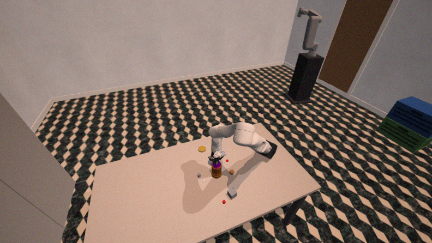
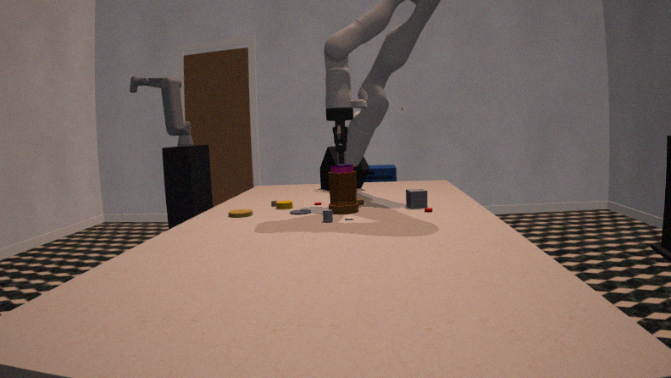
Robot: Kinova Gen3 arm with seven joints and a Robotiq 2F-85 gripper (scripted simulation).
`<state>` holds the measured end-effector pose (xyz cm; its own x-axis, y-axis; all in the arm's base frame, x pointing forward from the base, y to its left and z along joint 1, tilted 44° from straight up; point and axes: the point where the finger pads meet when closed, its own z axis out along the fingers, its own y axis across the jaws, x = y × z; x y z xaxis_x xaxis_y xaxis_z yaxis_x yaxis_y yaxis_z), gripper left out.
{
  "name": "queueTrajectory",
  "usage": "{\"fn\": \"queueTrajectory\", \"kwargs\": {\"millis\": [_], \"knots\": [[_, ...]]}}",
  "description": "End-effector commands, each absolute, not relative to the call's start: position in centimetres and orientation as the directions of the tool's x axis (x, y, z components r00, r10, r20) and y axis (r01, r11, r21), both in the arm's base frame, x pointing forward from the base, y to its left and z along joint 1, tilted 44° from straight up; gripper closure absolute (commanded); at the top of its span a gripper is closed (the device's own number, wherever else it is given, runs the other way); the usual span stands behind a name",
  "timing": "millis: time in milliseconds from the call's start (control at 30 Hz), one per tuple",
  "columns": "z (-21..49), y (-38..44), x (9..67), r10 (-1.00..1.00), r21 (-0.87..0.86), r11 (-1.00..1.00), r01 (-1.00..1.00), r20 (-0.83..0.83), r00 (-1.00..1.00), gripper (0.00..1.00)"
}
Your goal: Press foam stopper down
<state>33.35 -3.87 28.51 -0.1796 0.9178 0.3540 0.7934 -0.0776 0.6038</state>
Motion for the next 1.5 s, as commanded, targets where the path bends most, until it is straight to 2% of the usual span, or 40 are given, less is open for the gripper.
{"fn": "queueTrajectory", "kwargs": {"millis": [0,1467], "knots": [[28.4,-3.8,33.4,0.918,0.604,-0.078,0.794,0.355,-0.180,1.00],[27.1,-3.1,34.5,0.918,0.604,-0.078,0.794,0.355,-0.180,1.00]]}}
